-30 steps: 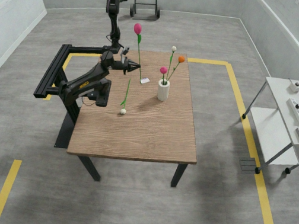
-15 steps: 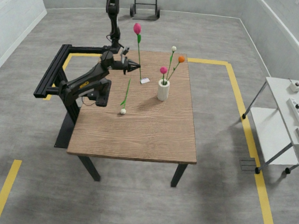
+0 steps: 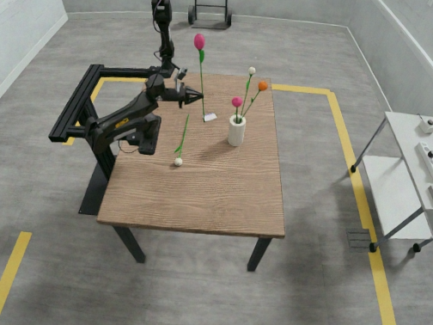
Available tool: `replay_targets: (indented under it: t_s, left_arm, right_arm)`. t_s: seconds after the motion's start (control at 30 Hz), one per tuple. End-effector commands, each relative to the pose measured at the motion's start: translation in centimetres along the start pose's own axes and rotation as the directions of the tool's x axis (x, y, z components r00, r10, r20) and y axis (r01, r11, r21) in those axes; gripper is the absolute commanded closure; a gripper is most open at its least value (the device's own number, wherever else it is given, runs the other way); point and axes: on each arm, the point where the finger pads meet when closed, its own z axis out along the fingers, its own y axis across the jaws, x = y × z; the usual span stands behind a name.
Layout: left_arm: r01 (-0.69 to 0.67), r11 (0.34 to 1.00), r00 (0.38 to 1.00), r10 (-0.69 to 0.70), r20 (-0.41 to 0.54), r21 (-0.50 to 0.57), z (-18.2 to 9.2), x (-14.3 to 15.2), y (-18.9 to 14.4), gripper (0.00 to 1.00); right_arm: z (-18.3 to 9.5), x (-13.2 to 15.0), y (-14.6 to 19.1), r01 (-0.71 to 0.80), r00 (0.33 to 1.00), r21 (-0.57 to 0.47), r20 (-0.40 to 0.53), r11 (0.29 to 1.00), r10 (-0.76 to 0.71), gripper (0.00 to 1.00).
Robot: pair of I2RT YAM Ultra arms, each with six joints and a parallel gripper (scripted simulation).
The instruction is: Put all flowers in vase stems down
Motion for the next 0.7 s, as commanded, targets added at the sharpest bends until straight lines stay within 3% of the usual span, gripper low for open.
replay_targets:
  t_s: [0.0,0.23,0.4,0.53,0.6,0.67]
  left_arm:
    - [0.004,1.000,0.991,-0.005,-0.131,-0.007,-4.8,-0.2,0.1,0.30]
    - [0.004,1.000,0.991,-0.005,-0.131,-0.007,-7.5,-1.0,0.1,0.30]
    - [0.005,1.000,0.991,-0.005,-0.131,-0.003,-7.9,-1.1,0.0,0.30]
    - [0.012,0.998,0.991,-0.005,-0.131,0.058,-7.9,-1.1,-1.0,0.30]
    - [0.022,0.989,0.993,-0.005,-0.117,0.149,-8.5,-1.4,-2.4,0.30]
    - [0.022,0.989,0.993,-0.005,-0.117,0.149,-8.5,-1.4,-2.4,0.30]
  right_arm:
    - [0.1,-0.1,0.5,0.005,1.000,-0.015,0.004,1.000,-0.005,1.00]
    - [0.1,-0.1,0.5,0.005,1.000,-0.015,0.004,1.000,-0.005,1.00]
    - [0.1,-0.1,0.5,0.005,1.000,-0.015,0.004,1.000,-0.005,1.00]
    - [0.1,-0.1,0.5,0.005,1.000,-0.015,0.004,1.000,-0.005,1.00]
    - [0.1,-0.1,0.5,0.005,1.000,-0.015,0.004,1.000,-0.005,1.00]
    - [0.1,-0.1,0.5,0.005,1.000,-0.015,0.004,1.000,-0.005,1.00]
